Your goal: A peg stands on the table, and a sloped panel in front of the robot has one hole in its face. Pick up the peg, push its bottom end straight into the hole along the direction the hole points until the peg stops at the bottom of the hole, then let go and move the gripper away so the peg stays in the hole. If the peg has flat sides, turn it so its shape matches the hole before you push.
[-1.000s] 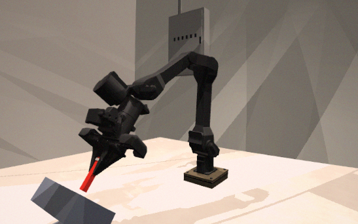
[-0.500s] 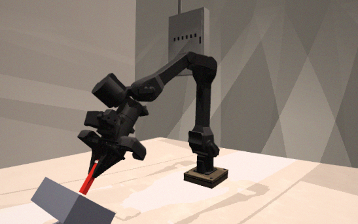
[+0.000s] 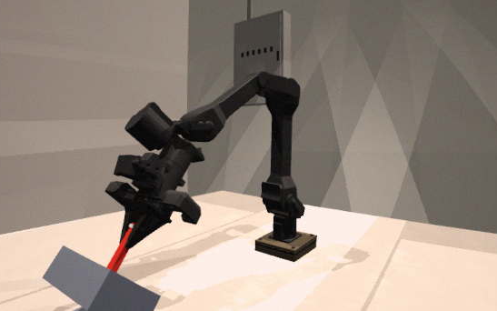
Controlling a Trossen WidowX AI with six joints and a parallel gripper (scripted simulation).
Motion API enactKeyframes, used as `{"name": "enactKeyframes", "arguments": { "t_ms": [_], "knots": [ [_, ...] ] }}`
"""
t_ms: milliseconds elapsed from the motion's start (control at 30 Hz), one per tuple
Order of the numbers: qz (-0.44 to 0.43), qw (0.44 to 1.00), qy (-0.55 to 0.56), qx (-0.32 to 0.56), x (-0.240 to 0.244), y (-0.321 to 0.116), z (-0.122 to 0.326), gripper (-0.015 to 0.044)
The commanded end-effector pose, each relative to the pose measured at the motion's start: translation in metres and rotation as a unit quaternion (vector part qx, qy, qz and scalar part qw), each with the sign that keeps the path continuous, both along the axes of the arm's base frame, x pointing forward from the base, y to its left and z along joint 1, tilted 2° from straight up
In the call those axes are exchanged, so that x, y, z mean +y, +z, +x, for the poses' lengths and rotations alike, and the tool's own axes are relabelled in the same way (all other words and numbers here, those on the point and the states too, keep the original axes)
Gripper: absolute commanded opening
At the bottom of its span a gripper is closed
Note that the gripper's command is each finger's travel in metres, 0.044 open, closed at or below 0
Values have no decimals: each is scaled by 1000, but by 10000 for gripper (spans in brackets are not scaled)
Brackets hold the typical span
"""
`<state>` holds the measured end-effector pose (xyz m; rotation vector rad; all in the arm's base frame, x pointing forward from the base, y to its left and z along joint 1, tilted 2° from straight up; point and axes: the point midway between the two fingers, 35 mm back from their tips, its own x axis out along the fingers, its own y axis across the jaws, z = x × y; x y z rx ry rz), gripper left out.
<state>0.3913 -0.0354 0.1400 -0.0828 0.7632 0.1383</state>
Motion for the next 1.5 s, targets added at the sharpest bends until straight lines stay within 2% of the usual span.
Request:
{"name": "enactKeyframes", "arguments": {
  "t_ms": [0, 1467],
  "knots": [
    [-1, 1000, -2, -3, 0, 0, 3, 0],
    [-1, 1000, 1, 0, 2, -18, 18, 0]
  ]
}}
